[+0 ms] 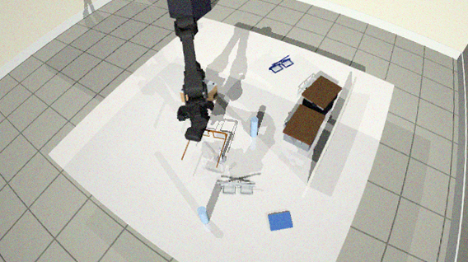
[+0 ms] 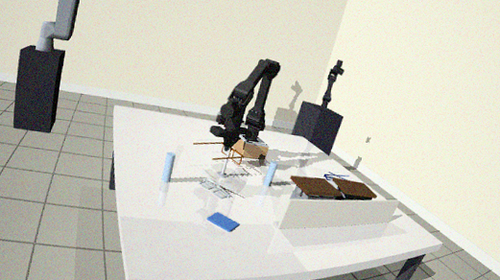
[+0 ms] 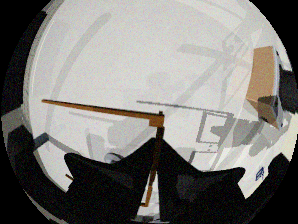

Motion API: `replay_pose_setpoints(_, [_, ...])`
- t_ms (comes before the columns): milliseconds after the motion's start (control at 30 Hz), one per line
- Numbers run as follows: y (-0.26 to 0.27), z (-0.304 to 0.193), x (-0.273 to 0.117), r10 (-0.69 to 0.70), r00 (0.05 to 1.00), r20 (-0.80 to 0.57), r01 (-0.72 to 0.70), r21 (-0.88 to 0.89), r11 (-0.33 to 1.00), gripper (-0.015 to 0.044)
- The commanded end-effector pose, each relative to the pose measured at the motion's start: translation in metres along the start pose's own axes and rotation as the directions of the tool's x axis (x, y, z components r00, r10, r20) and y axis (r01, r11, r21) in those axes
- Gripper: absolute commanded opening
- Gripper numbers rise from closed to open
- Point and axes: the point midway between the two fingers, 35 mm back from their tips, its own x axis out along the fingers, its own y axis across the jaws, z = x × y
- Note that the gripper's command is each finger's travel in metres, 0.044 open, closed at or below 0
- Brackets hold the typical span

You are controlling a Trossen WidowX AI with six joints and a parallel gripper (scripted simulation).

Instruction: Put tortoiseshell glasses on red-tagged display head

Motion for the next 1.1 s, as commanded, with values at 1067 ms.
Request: replay_pose_setpoints(1067, [-0.025, -0.050, -0.061, 0.004, 1.000, -0.002, -0.004, 0.003, 1.000, 0.0000])
